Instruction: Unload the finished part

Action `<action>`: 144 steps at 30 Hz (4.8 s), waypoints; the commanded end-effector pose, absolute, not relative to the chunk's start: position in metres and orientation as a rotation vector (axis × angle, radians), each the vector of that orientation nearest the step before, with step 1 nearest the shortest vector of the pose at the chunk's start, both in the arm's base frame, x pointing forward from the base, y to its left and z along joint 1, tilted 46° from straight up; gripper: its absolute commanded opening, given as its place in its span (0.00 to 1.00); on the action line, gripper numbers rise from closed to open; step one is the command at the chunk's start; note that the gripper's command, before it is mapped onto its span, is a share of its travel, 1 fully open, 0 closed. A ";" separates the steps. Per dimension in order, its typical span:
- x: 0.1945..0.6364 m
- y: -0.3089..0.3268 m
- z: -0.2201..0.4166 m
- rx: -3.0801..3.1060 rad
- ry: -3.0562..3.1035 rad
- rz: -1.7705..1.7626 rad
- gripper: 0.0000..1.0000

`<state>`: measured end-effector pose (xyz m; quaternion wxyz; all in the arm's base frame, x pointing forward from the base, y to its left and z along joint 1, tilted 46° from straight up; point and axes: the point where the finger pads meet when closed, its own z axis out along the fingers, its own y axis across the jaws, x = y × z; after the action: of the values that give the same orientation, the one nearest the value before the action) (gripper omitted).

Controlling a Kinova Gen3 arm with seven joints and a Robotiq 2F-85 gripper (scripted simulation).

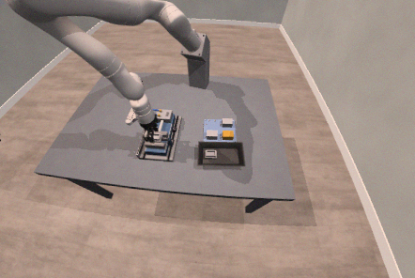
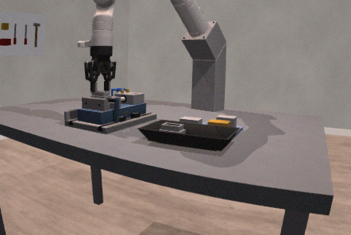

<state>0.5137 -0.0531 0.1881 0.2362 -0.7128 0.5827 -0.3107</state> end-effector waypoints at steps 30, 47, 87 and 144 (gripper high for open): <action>0.515 -0.053 0.186 -1.955 1.598 -0.850 0.67; 0.515 -0.053 0.186 -1.955 1.598 -0.850 0.67; 0.515 -0.053 0.186 -1.955 1.598 -0.850 0.00; 0.500 -0.052 0.200 -1.955 1.598 -0.850 0.00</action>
<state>0.5026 -0.0509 0.1944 0.2367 -0.7136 0.5843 -0.3056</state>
